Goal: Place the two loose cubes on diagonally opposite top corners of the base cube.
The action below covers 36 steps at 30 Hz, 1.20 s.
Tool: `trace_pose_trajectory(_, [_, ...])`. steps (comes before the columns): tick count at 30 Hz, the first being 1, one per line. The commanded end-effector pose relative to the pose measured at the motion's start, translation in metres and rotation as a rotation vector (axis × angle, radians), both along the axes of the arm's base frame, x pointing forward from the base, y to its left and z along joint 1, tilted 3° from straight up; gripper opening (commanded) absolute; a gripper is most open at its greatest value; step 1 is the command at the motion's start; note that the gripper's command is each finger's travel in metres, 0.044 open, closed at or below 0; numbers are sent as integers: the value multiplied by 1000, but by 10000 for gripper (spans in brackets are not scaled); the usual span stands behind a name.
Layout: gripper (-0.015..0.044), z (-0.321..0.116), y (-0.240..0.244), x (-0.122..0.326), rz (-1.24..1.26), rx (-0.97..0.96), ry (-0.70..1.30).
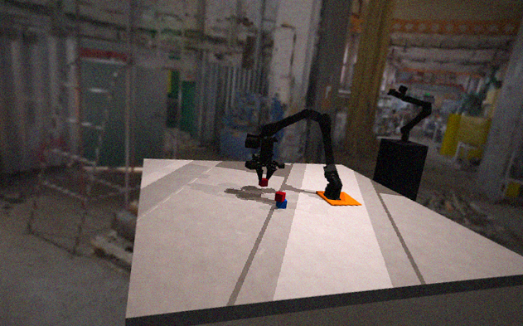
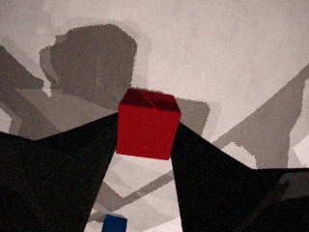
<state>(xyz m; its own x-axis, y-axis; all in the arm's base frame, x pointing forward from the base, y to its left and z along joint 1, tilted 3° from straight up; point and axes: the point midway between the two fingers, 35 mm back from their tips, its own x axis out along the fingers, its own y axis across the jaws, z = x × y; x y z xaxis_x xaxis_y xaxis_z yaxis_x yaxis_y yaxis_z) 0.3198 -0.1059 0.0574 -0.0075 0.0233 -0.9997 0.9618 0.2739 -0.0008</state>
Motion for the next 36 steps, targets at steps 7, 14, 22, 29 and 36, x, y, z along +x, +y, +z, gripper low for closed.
trace_pose_trajectory(7, [105,32,-2,3,-2,-6,-7])
trace_pose_trajectory(14, [105,52,-2,2,-3,-7,-7])
trace_pose_trajectory(22, [105,75,-1,0,-4,-7,-6])
trace_pose_trajectory(29, [105,89,-1,-3,-5,-7,-5])
trace_pose_trajectory(36, [105,89,14,-1,135,-5,-9])
